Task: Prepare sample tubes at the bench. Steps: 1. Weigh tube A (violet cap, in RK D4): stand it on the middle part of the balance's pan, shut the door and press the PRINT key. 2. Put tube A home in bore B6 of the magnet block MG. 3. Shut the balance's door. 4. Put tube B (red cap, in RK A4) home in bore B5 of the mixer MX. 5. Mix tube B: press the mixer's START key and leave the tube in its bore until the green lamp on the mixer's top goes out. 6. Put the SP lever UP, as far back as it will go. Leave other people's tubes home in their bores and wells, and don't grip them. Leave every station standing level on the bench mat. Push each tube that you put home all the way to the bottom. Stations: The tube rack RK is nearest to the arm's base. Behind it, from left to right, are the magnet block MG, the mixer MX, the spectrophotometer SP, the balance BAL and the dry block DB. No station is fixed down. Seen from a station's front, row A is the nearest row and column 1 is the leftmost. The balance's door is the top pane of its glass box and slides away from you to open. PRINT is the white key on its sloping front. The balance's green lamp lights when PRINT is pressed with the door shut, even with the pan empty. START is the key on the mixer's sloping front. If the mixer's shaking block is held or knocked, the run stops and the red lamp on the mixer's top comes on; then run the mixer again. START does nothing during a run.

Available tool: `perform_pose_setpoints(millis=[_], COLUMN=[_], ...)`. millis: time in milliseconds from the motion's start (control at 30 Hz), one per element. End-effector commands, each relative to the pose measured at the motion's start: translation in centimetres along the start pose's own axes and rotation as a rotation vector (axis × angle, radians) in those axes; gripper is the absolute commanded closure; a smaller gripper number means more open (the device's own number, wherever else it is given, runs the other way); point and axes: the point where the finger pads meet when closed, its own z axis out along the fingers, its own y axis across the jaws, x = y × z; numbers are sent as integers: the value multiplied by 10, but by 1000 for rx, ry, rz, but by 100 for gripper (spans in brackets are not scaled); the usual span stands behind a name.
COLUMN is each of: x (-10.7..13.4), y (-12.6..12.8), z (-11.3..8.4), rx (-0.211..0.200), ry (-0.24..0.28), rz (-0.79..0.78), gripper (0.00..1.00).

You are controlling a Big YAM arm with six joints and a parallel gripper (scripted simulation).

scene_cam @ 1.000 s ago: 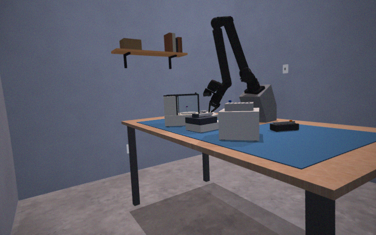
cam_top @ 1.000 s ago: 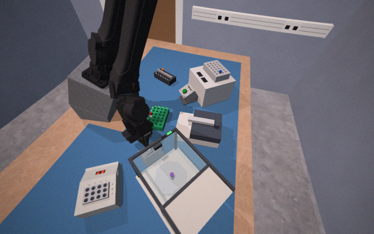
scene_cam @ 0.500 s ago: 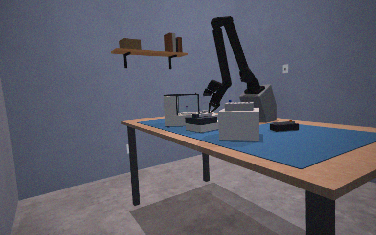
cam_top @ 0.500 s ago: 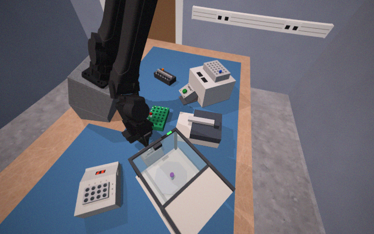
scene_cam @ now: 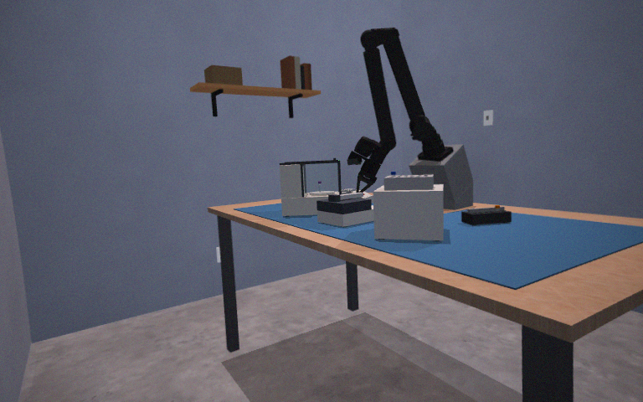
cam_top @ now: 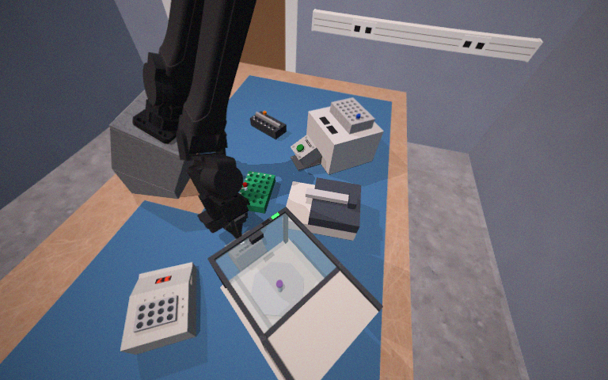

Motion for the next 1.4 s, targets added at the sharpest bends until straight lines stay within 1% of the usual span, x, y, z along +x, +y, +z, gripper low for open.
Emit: perform_pose_setpoints(millis=[0, 767, 800, 833, 900, 1167, 1233, 1367], x=[-3, -3, 0, -10, -12, -5, -5, -4], y=[4, 4, 3, 5, -2, -2, -2, -2], z=[9, 9, 7, 3, -2, -18, -18, -24], rx=[-9, -9, -9, -14, 1, 4, 4, 4], ry=[3, 3, 18, -10, -17, -6, -6, -6], rz=[5, 5, 10, 2, 5, -2, -2, -2], gripper=[100, 100, 100, 100, 100, 100, 100, 100])
